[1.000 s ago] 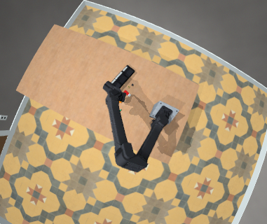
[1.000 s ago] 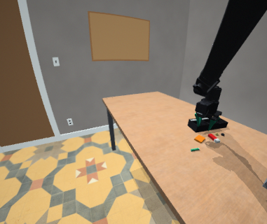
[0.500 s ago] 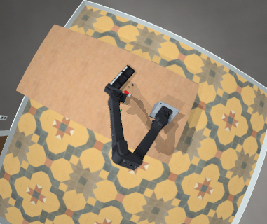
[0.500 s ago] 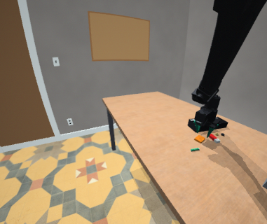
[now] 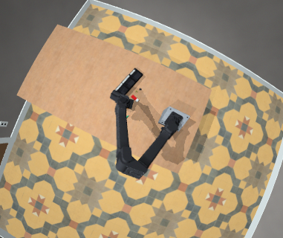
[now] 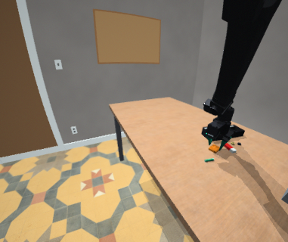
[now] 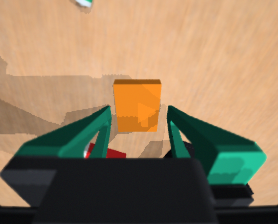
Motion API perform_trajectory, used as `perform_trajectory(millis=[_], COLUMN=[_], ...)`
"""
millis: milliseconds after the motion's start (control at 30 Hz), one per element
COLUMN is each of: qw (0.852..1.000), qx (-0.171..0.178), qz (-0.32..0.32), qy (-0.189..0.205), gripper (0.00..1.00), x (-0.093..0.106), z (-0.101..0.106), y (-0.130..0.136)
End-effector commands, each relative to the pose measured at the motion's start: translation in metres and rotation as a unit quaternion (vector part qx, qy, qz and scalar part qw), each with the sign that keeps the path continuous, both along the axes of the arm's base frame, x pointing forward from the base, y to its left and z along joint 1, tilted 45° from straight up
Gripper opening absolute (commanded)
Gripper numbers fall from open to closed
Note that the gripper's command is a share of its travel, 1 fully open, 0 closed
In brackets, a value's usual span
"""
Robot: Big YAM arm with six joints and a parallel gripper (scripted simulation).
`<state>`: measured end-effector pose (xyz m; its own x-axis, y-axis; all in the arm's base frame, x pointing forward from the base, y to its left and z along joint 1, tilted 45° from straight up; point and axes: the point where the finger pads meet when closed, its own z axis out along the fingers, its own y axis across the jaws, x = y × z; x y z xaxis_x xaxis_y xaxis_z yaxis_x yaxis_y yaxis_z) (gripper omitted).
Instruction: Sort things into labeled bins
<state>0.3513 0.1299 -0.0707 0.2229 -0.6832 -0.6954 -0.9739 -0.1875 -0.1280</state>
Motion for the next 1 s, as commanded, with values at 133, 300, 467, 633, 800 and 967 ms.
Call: perform_trajectory(millis=[133,300,467,633,800,967], qw=[1.0,1.0,1.0,1.0,1.0,1.0], qx=[0.002,0.002,0.002,0.002,0.002,0.002], qz=[0.002,0.002,0.004,0.004,0.004,0.003], qy=[0.005,0.002,0.0,-0.003,-0.003,-0.003], gripper=[0.53,0.53,0.53,0.53,0.53,0.53], x=[-0.003,-0.004,-0.005,0.001,0.006,0.009], z=[-0.006,-0.001,-0.002,-0.002,-0.004,-0.002], y=[0.011,0.011,0.011,0.012,0.012,0.012])
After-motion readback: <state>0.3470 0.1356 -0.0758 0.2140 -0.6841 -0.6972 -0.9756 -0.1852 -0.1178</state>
